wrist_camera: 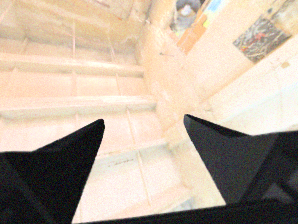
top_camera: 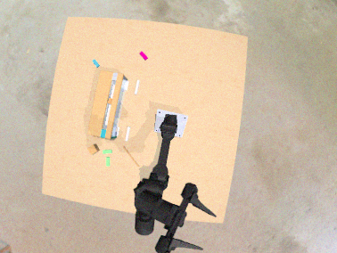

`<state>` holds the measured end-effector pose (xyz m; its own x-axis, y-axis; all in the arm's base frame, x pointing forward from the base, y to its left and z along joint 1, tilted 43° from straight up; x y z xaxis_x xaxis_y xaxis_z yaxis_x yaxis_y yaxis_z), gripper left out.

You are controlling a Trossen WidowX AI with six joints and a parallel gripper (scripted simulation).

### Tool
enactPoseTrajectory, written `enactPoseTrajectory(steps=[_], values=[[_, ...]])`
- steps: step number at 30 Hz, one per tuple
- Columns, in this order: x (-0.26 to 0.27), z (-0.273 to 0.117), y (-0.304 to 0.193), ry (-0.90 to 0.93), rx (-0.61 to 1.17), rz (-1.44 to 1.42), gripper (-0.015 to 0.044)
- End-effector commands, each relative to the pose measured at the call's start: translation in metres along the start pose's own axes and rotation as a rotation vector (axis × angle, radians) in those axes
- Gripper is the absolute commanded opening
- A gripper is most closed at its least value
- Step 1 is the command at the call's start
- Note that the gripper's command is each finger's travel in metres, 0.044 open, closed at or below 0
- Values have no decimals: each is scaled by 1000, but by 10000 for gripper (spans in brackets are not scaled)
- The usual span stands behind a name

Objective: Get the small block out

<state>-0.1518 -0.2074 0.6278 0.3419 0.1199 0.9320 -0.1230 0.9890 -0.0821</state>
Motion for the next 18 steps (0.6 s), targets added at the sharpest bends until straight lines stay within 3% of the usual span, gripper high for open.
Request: enactPoseTrajectory(steps=[1,10,18], values=[[0,-1,-2,1,7,-12,400],[-26,-52,-110,152,387,-592,400],[-65,-145,-193,416,762,-1036,400]])
Point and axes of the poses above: the point midway between the two fingers, 35 mm back from their tips, its own z axis out along the fingers, its own x axis across the jaws, y = z × x, the point moved 1 cm from there along -z, back along the fingers, and after that the axes turned 8 degrees about -z, right-handed, at the moved point
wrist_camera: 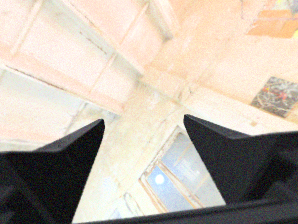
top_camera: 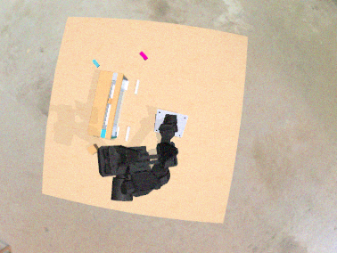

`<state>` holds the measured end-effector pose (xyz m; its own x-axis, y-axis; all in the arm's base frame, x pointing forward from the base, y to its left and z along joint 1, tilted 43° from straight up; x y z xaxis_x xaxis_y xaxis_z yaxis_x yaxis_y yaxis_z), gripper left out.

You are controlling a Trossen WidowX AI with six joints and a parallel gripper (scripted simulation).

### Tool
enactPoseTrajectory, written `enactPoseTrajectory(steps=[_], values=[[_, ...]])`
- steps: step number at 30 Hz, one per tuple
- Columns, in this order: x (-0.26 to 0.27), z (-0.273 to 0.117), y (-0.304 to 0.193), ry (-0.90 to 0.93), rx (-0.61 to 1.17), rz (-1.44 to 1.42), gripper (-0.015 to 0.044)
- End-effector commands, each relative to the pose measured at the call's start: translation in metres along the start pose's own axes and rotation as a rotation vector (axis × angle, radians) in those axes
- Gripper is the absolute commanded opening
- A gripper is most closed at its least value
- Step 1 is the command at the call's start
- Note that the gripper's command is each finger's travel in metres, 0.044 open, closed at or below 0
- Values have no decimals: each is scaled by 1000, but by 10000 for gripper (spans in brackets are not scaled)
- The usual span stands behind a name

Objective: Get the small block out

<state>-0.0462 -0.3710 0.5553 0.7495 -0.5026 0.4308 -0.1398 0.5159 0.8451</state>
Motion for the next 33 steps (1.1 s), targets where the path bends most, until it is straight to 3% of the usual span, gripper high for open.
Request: enactPoseTrajectory(steps=[1,8,17,25,33], values=[[33,-18,-49,146,135,-216,400],[82,-69,-138,485,323,-658,400],[114,-176,-242,1054,445,-1181,400],[103,-290,-305,1638,433,-1514,400],[61,-399,-335,2267,329,-1664,400]])
Point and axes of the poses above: the point midway between the two fingers, 35 mm back from their tips, its own z axis out along the fingers, its own x axis across the jaws, y = z × x, the point moved 1 cm from there along -z, back along the fingers, and after that the axes turned 8 degrees about -z, right-handed, at the moved point
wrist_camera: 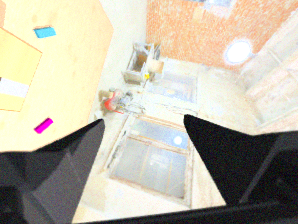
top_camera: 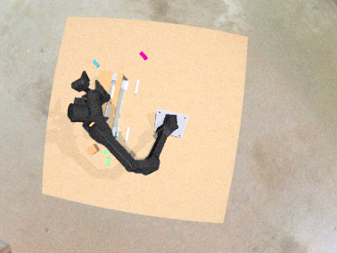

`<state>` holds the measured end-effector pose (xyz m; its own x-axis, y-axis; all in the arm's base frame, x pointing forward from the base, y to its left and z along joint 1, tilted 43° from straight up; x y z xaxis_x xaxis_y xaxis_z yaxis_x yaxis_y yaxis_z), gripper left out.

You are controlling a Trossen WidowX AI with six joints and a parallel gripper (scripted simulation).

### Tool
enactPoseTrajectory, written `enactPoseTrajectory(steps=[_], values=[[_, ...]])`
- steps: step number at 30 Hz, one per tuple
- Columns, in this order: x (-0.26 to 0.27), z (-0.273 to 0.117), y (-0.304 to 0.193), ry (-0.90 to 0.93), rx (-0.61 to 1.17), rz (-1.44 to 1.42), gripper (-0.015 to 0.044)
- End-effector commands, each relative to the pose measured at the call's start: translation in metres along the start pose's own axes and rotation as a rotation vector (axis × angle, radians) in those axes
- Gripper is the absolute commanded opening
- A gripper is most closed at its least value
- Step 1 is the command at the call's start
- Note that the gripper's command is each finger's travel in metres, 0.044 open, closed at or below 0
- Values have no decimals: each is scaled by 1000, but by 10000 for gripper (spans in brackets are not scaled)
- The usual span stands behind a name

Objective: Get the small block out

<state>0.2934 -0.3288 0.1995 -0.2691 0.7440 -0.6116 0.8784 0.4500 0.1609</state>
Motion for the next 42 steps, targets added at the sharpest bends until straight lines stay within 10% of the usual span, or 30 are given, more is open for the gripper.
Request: enactPoseTrajectory(steps=[1,14,42], values=[[52,13,27,198,-92,-213,400],[228,-14,90,799,-590,-895,400],[258,-4,102,805,-598,-901,400]])
Point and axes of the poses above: the point midway between the two fingers, 35 mm back from their tips, its own z axis out along the fingers, its own x axis across the jaws, y = z × x, the point moved 1 cm from there along -z, back along the fingers, and after that the axes turned 8 degrees about -z, right-handed, at the moved point
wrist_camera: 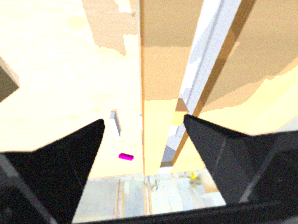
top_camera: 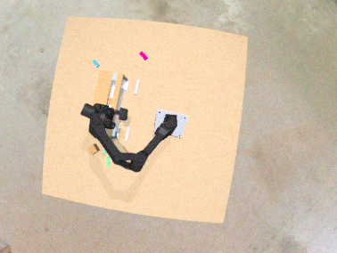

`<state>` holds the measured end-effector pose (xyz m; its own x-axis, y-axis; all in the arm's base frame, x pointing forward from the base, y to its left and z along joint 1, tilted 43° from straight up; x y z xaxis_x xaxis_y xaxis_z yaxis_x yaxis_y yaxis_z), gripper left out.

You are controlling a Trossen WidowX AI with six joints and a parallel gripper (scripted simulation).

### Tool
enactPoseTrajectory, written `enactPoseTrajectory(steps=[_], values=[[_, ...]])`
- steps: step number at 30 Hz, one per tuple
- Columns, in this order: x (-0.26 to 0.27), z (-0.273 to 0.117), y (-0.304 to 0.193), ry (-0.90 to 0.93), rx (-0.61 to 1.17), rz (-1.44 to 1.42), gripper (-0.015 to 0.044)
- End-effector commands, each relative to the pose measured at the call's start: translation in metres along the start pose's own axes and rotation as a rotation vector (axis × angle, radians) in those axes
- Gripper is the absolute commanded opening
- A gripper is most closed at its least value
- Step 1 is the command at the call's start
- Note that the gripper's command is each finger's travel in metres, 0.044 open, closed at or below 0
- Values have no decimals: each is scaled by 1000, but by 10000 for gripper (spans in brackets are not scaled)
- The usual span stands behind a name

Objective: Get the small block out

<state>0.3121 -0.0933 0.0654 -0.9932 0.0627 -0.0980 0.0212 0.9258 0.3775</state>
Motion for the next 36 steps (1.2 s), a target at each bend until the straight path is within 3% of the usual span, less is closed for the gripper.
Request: enactPoseTrajectory(steps=[1,26,36], values=[[1,7,3,2,-7,4,400],[2,45,18,1,-9,4,400],[3,47,-2,-1,-2,0,400]])
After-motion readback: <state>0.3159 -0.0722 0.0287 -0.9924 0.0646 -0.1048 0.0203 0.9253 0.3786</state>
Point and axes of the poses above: the point midway between the two fingers, 35 mm back from their tips, its own z axis out along the fingers, its own x axis across the jaws, y = z × x, the point moved 1 cm from there along -z, back along the fingers, and after that the axes turned 8 degrees about -z, right-handed, at the moved point
